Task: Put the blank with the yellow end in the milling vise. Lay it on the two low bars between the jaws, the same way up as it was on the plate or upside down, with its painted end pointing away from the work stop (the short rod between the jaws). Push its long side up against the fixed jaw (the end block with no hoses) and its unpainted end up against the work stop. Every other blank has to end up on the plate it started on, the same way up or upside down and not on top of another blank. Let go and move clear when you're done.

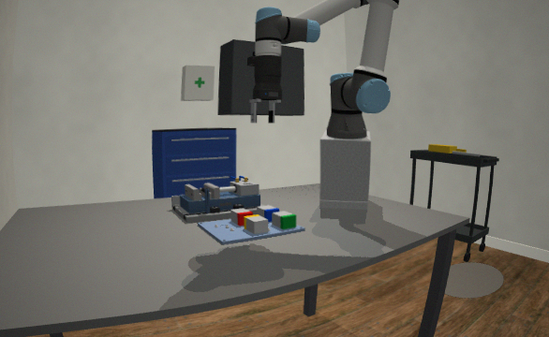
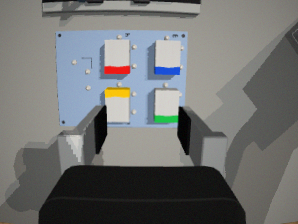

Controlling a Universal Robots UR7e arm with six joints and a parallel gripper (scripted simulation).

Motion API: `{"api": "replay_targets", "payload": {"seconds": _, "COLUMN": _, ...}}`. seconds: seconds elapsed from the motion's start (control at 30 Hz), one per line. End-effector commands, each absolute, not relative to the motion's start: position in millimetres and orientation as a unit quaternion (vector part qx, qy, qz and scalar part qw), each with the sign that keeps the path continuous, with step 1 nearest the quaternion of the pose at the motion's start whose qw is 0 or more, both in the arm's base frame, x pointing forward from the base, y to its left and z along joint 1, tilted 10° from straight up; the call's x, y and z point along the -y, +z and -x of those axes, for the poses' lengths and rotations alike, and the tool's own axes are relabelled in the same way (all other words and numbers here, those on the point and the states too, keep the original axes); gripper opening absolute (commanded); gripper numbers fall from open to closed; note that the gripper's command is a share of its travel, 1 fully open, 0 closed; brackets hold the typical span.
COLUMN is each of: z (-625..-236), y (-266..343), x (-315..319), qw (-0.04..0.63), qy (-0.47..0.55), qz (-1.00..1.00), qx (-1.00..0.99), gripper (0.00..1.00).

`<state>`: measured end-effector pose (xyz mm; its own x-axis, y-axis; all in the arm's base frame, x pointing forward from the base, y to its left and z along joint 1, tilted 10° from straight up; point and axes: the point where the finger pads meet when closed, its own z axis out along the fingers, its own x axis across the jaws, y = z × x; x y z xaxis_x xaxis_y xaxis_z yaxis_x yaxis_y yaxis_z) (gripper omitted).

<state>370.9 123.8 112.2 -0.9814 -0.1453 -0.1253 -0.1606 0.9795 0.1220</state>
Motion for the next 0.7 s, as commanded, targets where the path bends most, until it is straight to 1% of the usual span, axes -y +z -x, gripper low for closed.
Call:
{"api": "replay_targets", "payload": {"seconds": 0.0, "z": -371.3, "y": 112.6, "x": -123.8, "qw": 0.059, "qy": 0.066, "qz": 0.077, "qx": -0.993, "gripper": 1.0}}
{"api": "replay_targets", "payload": {"seconds": 0.37, "z": -371.3, "y": 112.6, "x": -123.8, "qw": 0.059, "qy": 0.066, "qz": 0.077, "qx": -0.993, "gripper": 1.0}}
{"api": "replay_targets", "payload": {"seconds": 0.53, "z": -385.9, "y": 68.9, "x": -143.2, "qw": 0.059, "qy": 0.066, "qz": 0.077, "qx": -0.993, "gripper": 1.0}}
{"api": "replay_targets", "payload": {"seconds": 0.67, "z": -385.9, "y": 68.9, "x": -143.2, "qw": 0.059, "qy": 0.066, "qz": 0.077, "qx": -0.993, "gripper": 1.0}}
